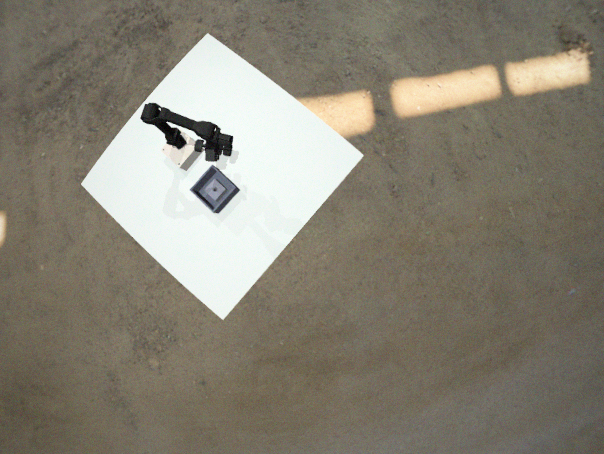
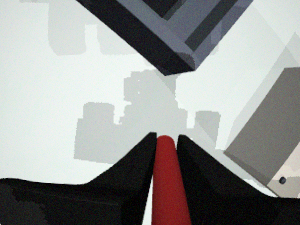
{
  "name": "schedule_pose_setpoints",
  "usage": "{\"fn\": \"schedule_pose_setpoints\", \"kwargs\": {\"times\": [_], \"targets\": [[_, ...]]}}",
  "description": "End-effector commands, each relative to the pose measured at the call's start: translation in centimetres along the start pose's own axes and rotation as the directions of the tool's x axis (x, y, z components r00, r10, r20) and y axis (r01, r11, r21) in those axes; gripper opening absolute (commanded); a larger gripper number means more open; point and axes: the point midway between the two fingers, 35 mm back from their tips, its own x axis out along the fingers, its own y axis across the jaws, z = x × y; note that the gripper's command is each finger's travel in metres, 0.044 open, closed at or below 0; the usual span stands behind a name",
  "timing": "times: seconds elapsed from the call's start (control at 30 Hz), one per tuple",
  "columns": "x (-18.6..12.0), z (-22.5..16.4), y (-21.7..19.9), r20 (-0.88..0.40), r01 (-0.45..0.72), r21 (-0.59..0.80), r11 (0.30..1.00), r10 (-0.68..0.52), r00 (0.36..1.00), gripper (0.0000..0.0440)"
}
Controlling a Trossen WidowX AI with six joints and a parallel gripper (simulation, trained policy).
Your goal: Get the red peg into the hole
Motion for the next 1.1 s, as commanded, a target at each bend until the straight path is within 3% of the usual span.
{"fn": "schedule_pose_setpoints", "kwargs": {"times": [0.0, 0.57, 1.07], "targets": [[-0.4, 2.0, 0.4, 0.018, -0.009, 0.053, 0.999, 0.008, 1.0, 0.0], [0.8, 10.8, 0.5, 0.042, -0.024, 0.191, 0.981, 0.016, 0.999, 0.0], [4.8, 16.9, 0.0, -0.003, -0.048, 0.167, 0.985, 0.049, 0.999, 0.0]]}}
